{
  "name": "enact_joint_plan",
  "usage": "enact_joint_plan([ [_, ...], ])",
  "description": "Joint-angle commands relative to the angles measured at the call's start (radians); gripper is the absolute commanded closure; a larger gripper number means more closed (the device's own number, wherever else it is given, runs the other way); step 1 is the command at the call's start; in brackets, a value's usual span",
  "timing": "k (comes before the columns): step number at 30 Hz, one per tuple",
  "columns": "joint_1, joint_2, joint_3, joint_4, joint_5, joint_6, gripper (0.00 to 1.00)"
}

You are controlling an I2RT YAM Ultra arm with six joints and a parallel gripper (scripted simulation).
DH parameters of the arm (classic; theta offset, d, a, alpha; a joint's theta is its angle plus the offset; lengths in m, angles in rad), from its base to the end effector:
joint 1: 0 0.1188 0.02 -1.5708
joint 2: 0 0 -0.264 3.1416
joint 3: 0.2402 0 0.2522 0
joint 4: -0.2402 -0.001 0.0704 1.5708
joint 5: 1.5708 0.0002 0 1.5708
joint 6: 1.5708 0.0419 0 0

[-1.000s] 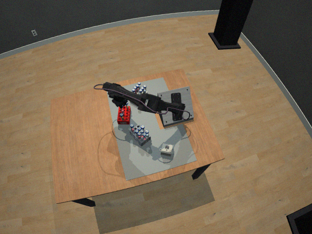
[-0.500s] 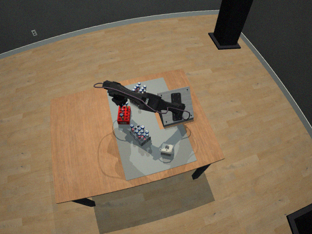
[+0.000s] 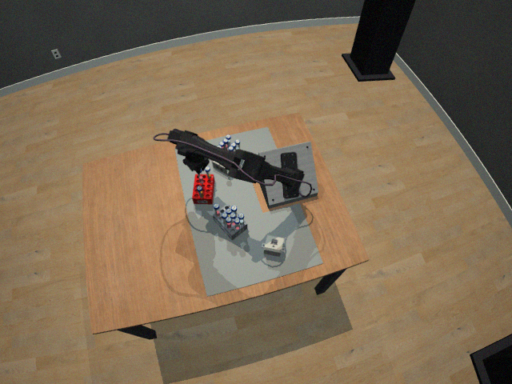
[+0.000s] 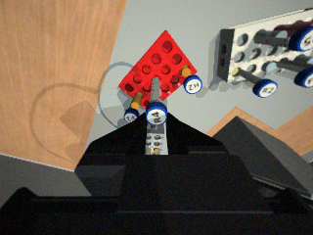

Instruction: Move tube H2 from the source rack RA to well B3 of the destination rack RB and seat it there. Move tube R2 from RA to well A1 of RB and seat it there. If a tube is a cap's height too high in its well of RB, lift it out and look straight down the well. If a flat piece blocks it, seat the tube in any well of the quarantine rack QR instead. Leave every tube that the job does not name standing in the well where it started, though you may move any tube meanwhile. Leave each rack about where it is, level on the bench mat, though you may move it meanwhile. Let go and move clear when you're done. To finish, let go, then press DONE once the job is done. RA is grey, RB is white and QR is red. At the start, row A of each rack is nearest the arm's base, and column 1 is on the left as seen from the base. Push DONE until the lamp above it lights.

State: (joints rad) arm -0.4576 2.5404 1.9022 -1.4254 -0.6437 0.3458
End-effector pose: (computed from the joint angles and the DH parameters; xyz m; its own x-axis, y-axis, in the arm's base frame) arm 0.3891 -0.1625 0.0789 -0.5375 0.5669 0.6243 0.8400 0.4252 0.3371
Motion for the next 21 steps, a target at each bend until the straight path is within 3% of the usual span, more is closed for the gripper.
enact_joint_plan([
  [1,-0.027,-0.011,0.033,-0.030,0.017,-0.011,1.00],
  [11,-0.040,0.011,0.077,-0.075,0.023,-0.025,1.00],
  [13,-0.040,-0.028,0.020,-0.072,0.023,-0.027,1.00],
  [21,-0.046,-0.067,-0.043,-0.027,0.027,-0.034,1.00],
])
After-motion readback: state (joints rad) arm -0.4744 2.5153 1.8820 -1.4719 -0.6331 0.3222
